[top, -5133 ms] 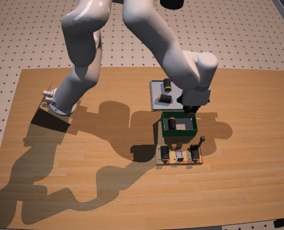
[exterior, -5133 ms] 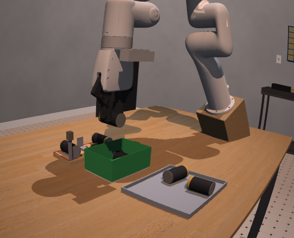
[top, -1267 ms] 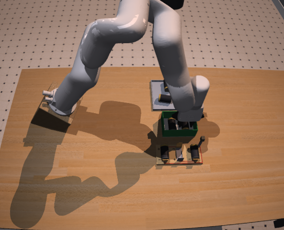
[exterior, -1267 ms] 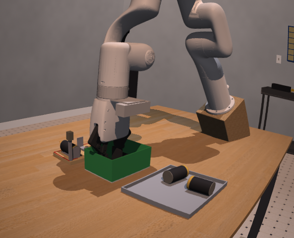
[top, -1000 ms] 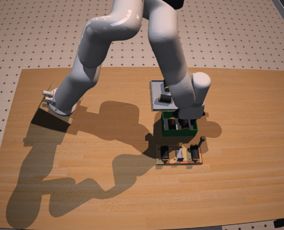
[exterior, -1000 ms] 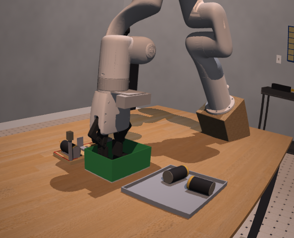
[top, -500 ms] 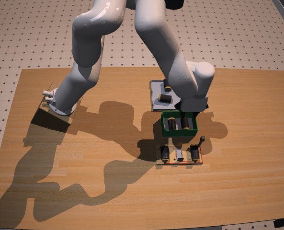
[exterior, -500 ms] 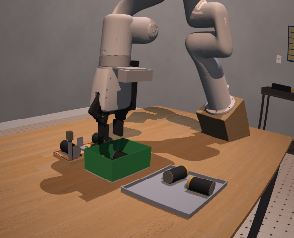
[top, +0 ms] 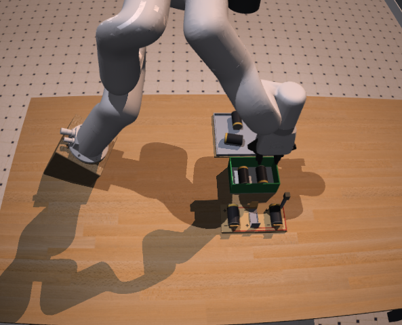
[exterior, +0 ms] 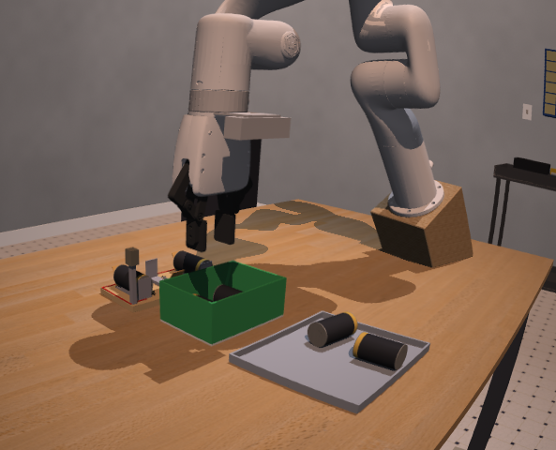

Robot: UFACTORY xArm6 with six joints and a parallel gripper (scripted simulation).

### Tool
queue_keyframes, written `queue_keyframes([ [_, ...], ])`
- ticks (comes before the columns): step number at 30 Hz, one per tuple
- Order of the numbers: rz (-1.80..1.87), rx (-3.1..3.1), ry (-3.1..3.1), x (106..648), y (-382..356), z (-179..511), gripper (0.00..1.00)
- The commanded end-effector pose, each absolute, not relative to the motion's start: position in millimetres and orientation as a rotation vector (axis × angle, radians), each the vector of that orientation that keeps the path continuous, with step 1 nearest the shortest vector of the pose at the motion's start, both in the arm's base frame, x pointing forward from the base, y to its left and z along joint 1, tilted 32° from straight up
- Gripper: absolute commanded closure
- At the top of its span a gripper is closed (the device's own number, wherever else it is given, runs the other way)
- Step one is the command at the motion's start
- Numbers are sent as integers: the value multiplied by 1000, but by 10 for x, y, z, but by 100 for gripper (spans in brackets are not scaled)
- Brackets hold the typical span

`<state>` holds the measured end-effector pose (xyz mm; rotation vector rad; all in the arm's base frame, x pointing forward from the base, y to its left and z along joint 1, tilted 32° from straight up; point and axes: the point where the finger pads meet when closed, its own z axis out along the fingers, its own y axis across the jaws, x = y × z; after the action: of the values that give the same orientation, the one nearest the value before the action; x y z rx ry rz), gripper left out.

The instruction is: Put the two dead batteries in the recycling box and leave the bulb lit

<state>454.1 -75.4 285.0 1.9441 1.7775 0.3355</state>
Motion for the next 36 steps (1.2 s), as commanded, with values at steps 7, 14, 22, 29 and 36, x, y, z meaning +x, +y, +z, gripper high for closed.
queue_keyframes([
  [7,342,1939,1773,4424,-698,3100,49],
  [14,342,1939,1773,4412,-580,3067,49],
  [22,342,1939,1773,4355,-22,2914,49],
  [29,342,1939,1773,4305,477,2778,49],
  [36,342,1939,1773,4236,1163,2590,49],
])
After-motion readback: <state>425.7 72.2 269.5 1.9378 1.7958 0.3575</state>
